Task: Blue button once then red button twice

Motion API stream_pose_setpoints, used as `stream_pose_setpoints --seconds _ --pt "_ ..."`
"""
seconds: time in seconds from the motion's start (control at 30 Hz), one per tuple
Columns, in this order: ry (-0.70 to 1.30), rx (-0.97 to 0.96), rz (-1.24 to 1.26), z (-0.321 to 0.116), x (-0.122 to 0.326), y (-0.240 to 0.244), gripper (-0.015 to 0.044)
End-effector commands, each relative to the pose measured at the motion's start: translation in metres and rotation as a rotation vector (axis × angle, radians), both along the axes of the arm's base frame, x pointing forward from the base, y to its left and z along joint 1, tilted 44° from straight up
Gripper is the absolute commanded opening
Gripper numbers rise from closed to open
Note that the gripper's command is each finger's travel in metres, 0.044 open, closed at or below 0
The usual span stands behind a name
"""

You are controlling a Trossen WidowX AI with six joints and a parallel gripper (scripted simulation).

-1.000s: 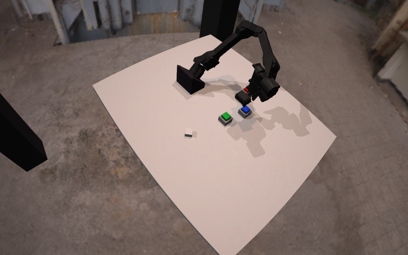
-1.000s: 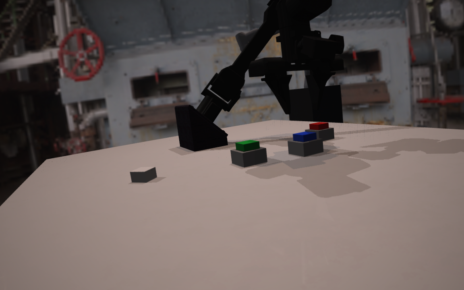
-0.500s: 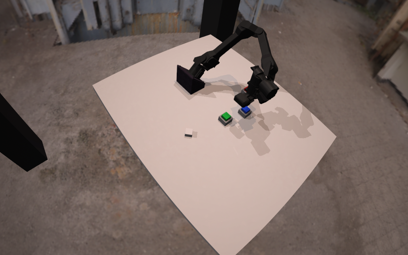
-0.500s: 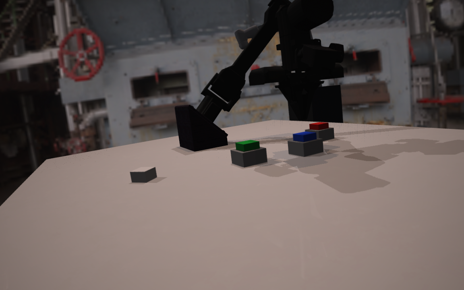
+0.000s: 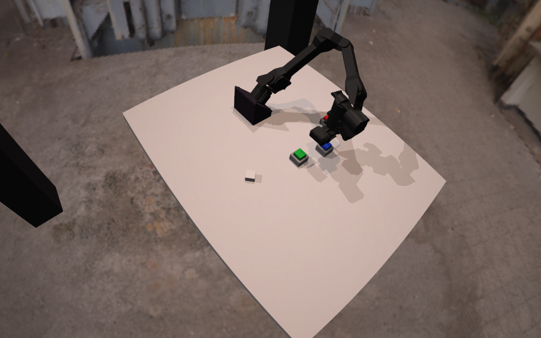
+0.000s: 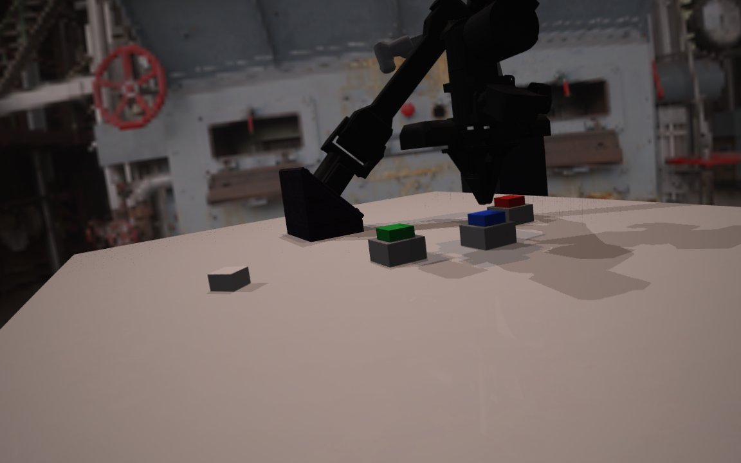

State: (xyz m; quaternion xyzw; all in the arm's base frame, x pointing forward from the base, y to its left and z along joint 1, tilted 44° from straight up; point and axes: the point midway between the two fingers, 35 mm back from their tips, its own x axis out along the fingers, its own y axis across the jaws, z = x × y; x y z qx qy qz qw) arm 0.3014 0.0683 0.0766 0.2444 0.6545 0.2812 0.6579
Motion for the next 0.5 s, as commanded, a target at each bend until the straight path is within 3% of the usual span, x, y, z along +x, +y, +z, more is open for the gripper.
stream_pose_setpoints --seconds 0.0,0.47 --pt "0.003 0.005 -0.006 -0.0047 -0.0002 0.0047 0.002" --pt "0.003 0.006 -0.006 -0.0119 -0.0008 0.012 0.002"
